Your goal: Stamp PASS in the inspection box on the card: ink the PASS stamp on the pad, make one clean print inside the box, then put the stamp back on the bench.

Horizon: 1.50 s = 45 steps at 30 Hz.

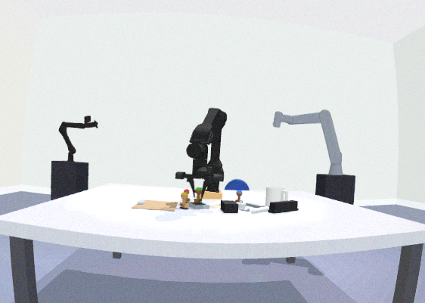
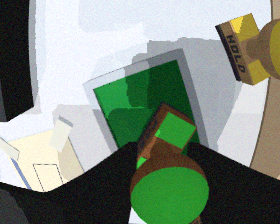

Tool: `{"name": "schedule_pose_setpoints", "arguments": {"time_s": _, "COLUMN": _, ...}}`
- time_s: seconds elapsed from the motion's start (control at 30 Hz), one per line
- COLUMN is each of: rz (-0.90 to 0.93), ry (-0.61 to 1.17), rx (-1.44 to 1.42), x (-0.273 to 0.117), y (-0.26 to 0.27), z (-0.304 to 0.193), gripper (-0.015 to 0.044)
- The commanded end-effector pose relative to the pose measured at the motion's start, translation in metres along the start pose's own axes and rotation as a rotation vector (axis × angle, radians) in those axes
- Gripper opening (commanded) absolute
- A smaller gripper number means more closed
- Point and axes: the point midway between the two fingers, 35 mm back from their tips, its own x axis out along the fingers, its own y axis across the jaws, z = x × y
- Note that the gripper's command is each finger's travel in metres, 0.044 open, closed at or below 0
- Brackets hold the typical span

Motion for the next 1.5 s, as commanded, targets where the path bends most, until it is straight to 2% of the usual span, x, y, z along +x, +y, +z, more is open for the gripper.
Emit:
{"name": "schedule_pose_setpoints", "arguments": {"time_s": 0.0, "rz": 0.004, "ry": 0.002, "rx": 0.001, "x": 0.004, "y": 0.001, "z": 0.0, "gripper": 0.0}}
{"name": "schedule_pose_setpoints", "arguments": {"time_s": 1.13, "rz": 0.004, "ry": 0.002, "rx": 0.001, "x": -0.01, "y": 0.001, "z": 0.0, "gripper": 0.0}}
{"name": "schedule_pose_setpoints", "arguments": {"time_s": 1.47, "rz": 0.003, "ry": 0.002, "rx": 0.001, "x": -0.025, "y": 0.0, "z": 0.001, "gripper": 0.0}}
